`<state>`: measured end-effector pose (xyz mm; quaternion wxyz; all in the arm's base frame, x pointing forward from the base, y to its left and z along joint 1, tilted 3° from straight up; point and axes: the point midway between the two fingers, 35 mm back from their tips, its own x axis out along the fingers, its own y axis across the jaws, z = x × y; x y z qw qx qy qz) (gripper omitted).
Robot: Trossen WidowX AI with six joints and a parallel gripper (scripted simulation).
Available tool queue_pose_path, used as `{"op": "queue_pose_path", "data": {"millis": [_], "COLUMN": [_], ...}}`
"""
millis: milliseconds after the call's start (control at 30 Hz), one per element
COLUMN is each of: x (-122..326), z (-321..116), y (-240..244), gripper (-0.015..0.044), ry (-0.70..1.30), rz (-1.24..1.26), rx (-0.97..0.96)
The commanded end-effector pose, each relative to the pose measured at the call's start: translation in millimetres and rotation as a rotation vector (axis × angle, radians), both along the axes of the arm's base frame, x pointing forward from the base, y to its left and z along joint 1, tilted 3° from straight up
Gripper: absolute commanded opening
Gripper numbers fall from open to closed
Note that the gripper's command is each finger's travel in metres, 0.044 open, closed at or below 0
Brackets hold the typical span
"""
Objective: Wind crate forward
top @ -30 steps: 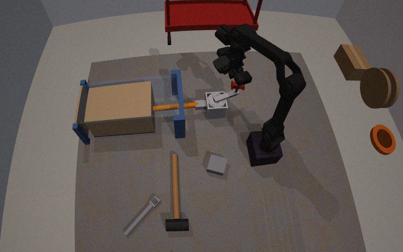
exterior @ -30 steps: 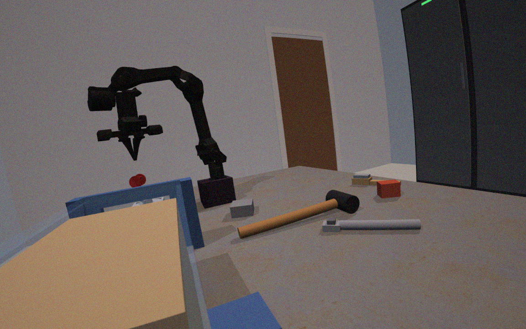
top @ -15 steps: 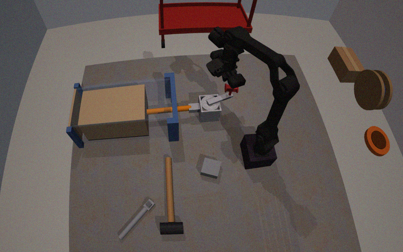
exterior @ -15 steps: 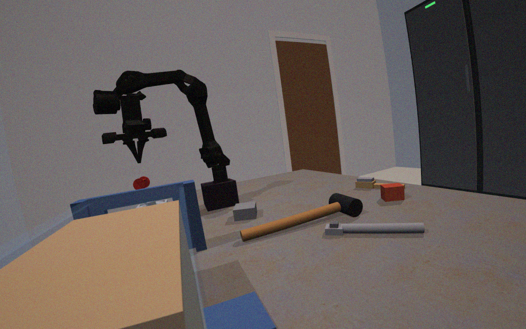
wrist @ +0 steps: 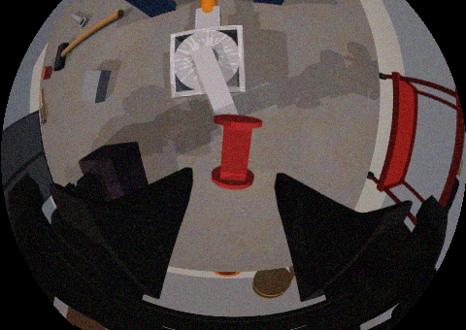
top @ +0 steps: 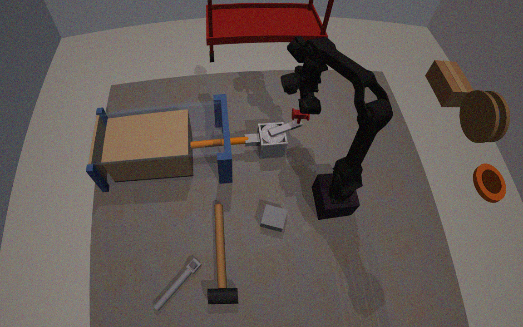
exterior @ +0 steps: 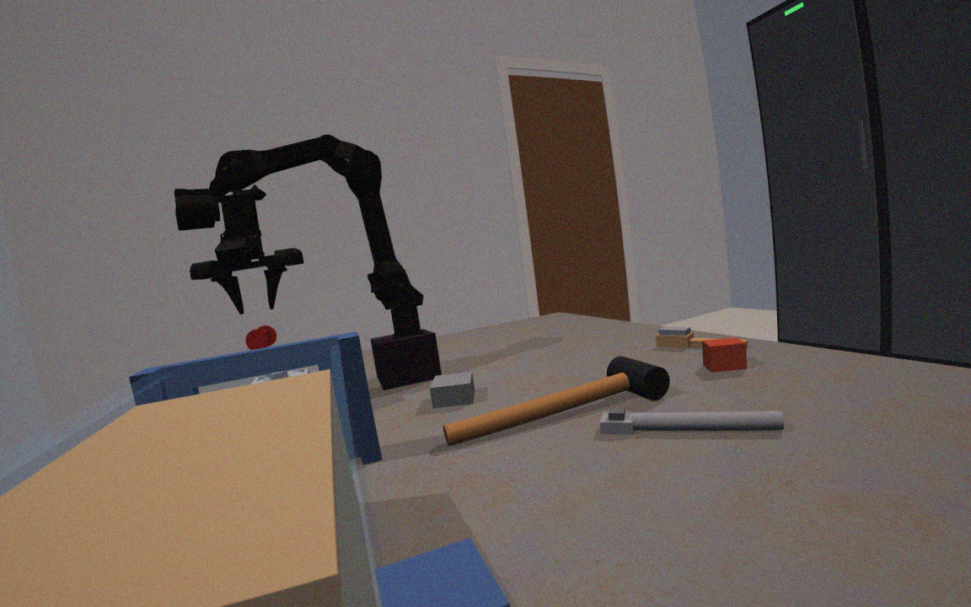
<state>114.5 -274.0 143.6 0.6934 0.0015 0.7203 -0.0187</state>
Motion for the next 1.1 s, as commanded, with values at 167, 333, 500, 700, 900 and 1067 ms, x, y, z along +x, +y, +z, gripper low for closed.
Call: {"op": "queue_pose_path", "data": {"millis": [167, 333, 500, 700, 900, 1067], "x": [0, 0, 0, 0, -1, -1], "z": [-4, -12, -20, -30, -40, -48], "y": [-1, -2, -3, -4, -5, -5], "gripper": [0.0440, 0.0440, 0.0440, 0.0440, 0.0440, 0.0440], "ry": [-0.004, -0.004, -0.004, -0.004, -0.004, -0.004], "rz": [-0.018, -0.018, -0.018, -0.018, -0.018, -0.018], "rx": [-0.010, -0.010, -0.010, -0.010, -0.010, -0.010]}}
